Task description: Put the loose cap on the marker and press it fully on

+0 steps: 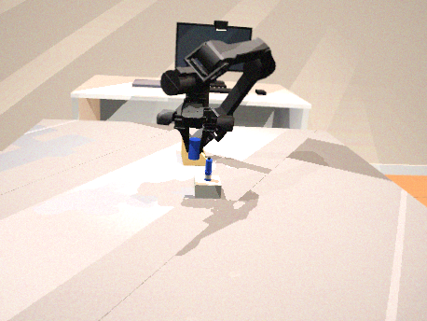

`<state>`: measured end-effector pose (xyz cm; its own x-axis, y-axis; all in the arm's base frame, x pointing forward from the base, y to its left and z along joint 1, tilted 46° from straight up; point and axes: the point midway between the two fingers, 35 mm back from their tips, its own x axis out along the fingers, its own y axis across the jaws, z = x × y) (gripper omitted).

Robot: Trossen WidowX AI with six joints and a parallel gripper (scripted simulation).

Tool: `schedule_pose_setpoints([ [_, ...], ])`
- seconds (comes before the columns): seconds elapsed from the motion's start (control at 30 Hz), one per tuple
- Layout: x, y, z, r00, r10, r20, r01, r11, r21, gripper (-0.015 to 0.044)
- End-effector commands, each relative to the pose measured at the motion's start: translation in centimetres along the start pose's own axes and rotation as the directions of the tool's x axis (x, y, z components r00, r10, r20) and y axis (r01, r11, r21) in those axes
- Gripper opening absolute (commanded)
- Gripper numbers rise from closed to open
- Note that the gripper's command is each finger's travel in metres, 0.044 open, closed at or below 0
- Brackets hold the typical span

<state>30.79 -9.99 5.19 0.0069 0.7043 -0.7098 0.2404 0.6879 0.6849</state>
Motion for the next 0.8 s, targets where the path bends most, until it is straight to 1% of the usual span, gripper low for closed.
schedule_pose_setpoints([
  [0.0,-0.2,0.7,-0.9,1.0,0.002,-0.005,-0.002,1.0,0.005,0.0],
  [0.47,-1.2,3.3,-4.1,1.0,0.003,-0.007,-0.003,1.0,0.007,0.0],
  [0.77,-0.6,3.5,-4.3,1.0,0.003,-0.007,-0.003,1.0,0.007,0.0],
])
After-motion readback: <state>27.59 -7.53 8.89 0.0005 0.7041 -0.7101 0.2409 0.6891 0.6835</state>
